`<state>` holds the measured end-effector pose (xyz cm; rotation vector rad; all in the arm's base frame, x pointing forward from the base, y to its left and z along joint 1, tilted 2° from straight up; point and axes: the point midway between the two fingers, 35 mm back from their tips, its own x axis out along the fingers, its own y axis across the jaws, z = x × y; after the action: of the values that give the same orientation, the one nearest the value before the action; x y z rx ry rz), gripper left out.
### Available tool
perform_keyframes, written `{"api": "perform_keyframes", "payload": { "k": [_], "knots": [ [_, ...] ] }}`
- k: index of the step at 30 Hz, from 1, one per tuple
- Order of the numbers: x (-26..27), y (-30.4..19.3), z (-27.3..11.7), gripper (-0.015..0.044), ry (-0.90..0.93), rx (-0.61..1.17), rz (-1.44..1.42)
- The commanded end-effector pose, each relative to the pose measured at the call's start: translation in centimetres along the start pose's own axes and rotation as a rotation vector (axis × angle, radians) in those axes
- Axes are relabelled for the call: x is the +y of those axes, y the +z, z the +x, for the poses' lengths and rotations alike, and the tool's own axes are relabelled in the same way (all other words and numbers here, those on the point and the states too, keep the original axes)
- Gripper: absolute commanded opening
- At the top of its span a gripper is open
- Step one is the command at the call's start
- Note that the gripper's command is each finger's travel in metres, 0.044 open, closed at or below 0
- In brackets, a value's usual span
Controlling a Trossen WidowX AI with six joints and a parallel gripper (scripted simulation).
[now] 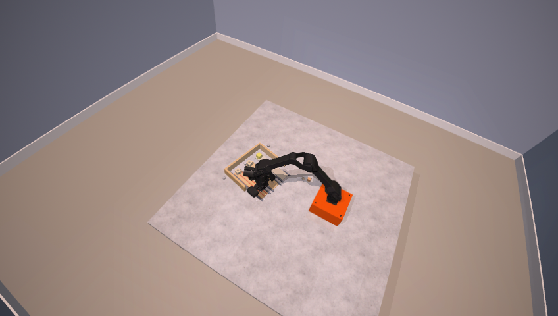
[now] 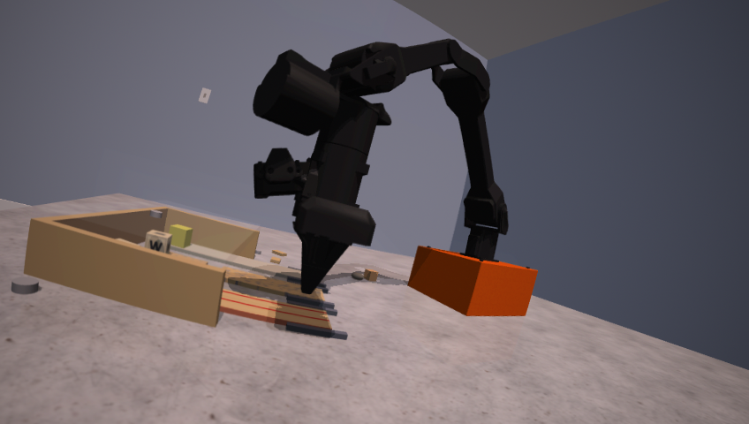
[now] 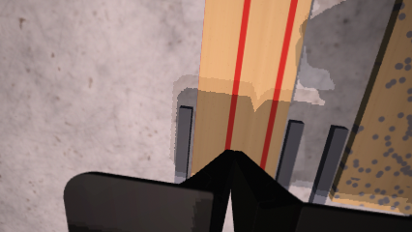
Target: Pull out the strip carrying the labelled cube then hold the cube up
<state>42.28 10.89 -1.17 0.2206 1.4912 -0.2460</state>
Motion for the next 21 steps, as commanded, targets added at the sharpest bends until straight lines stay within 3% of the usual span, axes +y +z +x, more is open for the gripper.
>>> {"api": "perform_keyframes", "payload": {
  "k": [1, 21],
  "knots": [
    [-0.1, -0.2, 1.0, 0.0, -0.001, 0.008, 0.003],
    [-0.3, -0.4, 2.7, 0.0, -0.001, 0.008, 0.003]
  ]
}}
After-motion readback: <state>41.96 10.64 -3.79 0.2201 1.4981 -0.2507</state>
